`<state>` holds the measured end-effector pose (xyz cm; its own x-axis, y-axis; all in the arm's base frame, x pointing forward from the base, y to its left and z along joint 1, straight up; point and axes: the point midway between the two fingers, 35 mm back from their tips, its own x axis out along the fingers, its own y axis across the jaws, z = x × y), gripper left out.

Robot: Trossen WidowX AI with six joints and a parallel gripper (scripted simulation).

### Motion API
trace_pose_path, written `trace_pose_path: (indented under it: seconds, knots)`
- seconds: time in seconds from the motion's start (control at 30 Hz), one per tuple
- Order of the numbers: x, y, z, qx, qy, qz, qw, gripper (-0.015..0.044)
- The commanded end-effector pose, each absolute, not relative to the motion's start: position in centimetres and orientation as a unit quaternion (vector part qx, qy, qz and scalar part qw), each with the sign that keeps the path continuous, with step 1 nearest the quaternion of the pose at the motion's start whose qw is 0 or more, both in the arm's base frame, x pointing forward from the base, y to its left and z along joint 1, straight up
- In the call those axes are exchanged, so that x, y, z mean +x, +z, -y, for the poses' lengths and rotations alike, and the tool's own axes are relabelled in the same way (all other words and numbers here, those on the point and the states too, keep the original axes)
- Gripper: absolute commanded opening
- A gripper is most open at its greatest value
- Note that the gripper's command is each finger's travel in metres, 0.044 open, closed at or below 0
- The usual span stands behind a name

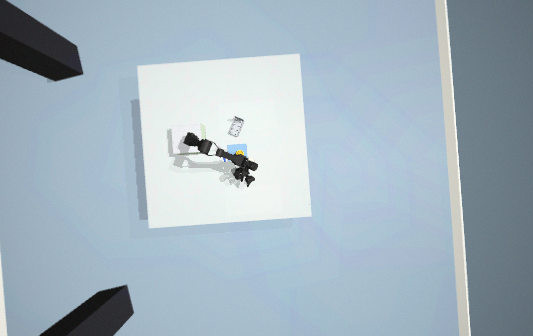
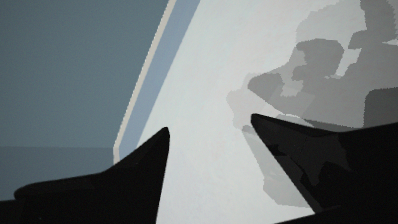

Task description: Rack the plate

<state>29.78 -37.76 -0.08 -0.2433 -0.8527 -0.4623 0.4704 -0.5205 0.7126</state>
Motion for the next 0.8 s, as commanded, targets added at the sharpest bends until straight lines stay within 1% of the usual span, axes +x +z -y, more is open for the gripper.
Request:
trace_pose_path:
  seconds: [0.0,0.4,0.77]
  knots:
    - [29.8,-0.1,37.7,0.433,-0.757,0.218,0.438,0.04]
    - [30.7,-0.4,35.9,0.403,-0.763,0.039,0.504,0.04]
    - [31.1,-0.8,33.8,0.364,-0.733,-0.131,0.56,0.04]
